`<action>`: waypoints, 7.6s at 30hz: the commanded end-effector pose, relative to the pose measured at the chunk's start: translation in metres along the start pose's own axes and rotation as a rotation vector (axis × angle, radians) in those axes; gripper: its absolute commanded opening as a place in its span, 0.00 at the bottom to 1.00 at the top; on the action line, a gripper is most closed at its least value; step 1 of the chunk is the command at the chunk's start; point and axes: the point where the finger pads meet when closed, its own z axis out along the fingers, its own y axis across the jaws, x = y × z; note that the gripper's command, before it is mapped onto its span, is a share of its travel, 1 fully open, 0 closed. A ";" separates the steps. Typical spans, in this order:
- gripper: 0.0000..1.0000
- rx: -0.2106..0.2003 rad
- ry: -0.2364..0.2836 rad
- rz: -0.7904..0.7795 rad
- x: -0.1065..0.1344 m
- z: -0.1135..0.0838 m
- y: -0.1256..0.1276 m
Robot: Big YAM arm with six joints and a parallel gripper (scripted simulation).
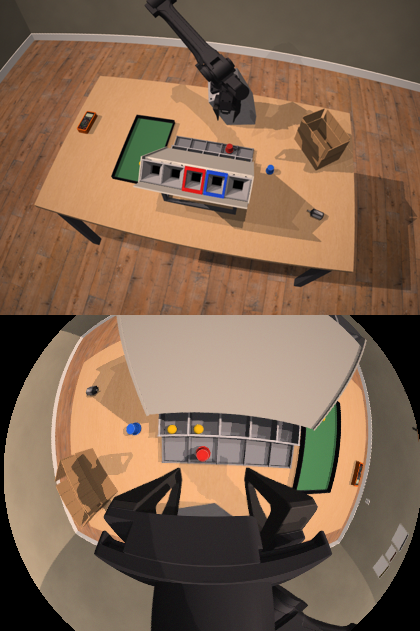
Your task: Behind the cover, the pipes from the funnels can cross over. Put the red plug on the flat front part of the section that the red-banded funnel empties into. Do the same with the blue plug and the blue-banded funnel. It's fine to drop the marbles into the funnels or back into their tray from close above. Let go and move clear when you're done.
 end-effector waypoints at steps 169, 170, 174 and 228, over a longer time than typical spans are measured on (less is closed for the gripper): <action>0.63 -0.033 0.290 0.062 -0.017 0.209 0.239; 0.63 -0.032 0.291 0.062 -0.016 0.210 0.238; 0.63 -0.016 0.311 0.059 -0.007 0.223 0.236; 0.63 -0.025 0.298 0.051 -0.002 0.244 0.239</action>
